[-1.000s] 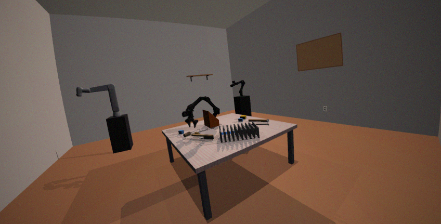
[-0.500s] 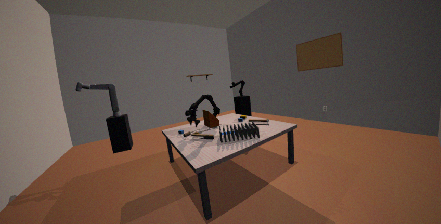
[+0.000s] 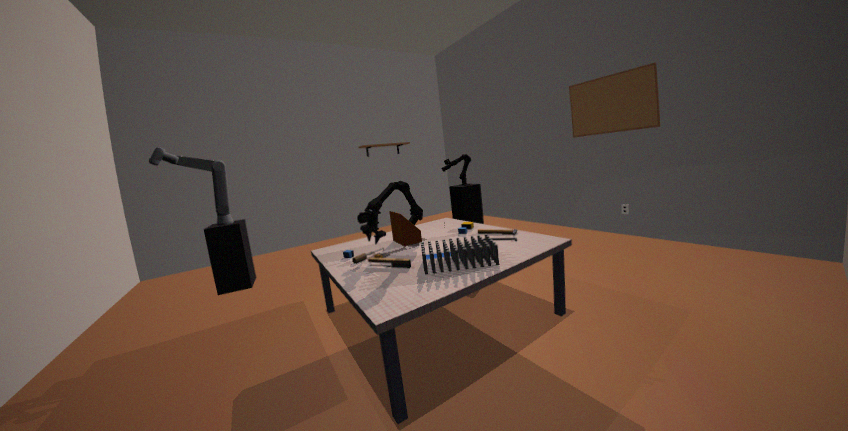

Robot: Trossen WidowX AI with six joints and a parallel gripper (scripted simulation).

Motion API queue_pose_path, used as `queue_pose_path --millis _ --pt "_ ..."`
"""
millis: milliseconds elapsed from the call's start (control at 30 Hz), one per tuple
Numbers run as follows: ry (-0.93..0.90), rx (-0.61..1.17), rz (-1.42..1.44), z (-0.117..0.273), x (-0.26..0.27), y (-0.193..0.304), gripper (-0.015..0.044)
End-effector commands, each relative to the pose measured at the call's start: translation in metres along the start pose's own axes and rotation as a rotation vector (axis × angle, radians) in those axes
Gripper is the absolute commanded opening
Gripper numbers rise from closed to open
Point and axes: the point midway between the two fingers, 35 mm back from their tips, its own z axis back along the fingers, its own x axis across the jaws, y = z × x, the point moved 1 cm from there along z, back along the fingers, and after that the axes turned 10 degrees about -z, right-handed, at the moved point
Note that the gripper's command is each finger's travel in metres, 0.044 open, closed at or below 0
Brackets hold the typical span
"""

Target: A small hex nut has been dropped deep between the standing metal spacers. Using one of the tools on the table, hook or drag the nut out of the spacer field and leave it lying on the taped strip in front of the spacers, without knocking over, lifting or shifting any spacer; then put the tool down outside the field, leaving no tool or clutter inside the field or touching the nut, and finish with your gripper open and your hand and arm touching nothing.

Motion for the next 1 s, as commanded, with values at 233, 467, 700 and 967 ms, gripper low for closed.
queue_pose_path --millis 233,467,700,967 --pt "0.006 0.001 -0.004 -0.003 0.000 0.001 0.0280" --pt "0.006 0.001 -0.004 -0.014 0.003 0.000 0.0280" --pt "0.006 0.001 -0.003 -0.026 0.006 0.000 0.0280" --pt "0.006 0.001 -0.003 -0.038 0.010 0.001 0.0280"
